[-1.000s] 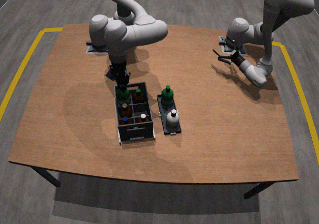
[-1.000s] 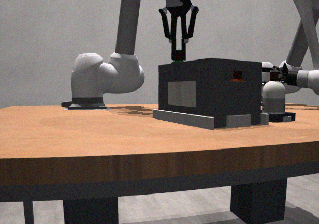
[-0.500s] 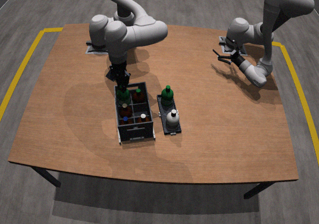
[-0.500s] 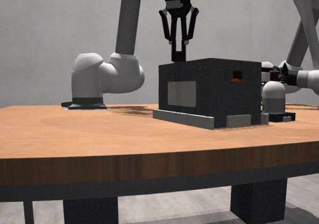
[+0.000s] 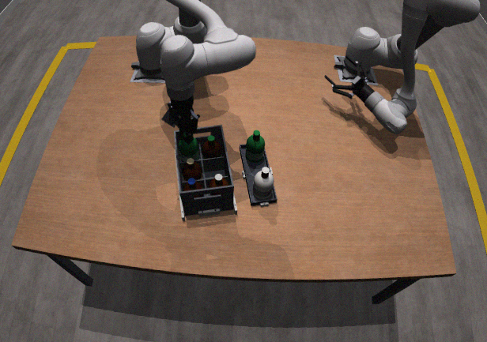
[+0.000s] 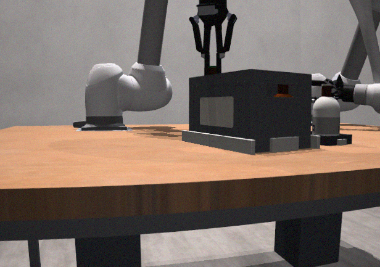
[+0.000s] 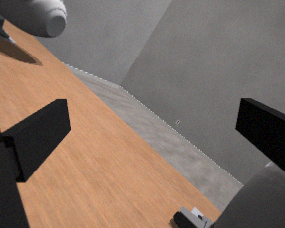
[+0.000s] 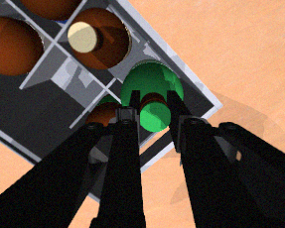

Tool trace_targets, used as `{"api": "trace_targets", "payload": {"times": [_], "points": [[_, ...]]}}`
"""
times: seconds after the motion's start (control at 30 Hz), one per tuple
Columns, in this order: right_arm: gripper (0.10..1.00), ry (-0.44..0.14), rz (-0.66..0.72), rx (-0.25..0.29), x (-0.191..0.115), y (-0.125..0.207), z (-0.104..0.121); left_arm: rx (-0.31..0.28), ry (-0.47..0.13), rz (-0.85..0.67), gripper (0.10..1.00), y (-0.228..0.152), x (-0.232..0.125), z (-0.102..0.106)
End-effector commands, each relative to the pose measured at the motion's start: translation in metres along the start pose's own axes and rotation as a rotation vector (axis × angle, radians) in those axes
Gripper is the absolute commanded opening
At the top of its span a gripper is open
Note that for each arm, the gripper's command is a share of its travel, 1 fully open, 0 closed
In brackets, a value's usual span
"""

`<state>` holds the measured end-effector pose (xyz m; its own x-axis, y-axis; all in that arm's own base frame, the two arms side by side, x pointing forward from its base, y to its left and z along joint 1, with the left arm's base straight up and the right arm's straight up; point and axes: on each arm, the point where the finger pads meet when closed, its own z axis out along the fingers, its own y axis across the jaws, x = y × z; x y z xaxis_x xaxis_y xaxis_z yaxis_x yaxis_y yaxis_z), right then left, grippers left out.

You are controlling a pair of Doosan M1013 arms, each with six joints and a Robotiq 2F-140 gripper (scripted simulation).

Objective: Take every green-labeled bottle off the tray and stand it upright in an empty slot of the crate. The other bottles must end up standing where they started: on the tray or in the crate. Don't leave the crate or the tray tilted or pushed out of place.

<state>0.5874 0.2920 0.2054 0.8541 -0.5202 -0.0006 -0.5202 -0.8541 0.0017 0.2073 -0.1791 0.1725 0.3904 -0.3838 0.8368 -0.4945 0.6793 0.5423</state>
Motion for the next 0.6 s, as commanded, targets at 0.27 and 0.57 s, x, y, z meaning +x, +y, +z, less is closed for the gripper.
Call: {"api": "trace_targets", "payload": {"times": [0.27, 0.57], "points": [[0.099, 0.001, 0.0, 0.002, 0.0, 0.0, 0.009, 0.0, 0.0, 0.0, 1.0, 0.0, 0.0, 0.0], [0.099, 0.001, 0.0, 0.002, 0.0, 0.0, 0.017, 0.0, 0.0, 0.0, 1.0, 0.0, 0.0, 0.0]]}}
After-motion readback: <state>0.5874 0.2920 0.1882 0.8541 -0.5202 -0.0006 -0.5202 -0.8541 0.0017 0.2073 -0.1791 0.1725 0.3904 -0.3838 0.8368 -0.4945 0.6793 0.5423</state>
